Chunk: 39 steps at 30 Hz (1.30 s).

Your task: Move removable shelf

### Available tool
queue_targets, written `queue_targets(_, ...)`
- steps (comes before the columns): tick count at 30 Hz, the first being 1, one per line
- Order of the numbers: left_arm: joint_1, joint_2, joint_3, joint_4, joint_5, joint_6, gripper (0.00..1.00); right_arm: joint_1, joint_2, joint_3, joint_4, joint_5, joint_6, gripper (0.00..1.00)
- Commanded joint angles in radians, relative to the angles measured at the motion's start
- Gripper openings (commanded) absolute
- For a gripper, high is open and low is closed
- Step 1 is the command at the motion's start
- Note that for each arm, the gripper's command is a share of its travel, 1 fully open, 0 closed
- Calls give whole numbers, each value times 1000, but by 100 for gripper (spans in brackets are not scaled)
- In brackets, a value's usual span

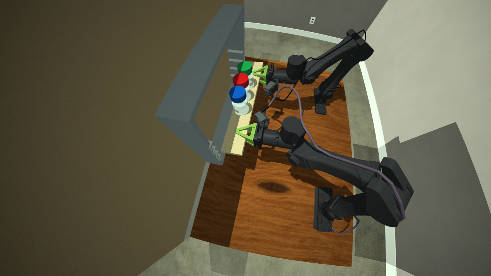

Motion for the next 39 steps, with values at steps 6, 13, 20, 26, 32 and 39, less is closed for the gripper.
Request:
queue_targets(6, 2, 11, -9, 145, -20, 68, 0, -3, 5, -13, 157, 9, -42, 0)
queue_targets(13, 2, 28, -21, 174, -20, 68, 0, -3, 20, -32, 192, 9, -42, 0)
queue_targets(20, 2, 52, -36, 213, -20, 68, 0, -3, 42, -55, 237, 9, -42, 0)
queue_targets(26, 2, 66, -44, 235, -20, 68, 0, -3, 56, -69, 264, 9, -42, 0)
queue_targets(32, 2, 89, -56, 270, -19, 68, 0, -3, 78, -87, 305, 9, -42, 0)
queue_targets(39, 2, 116, -68, 309, -20, 68, 0, -4, 105, -108, 353, 9, -42, 0)
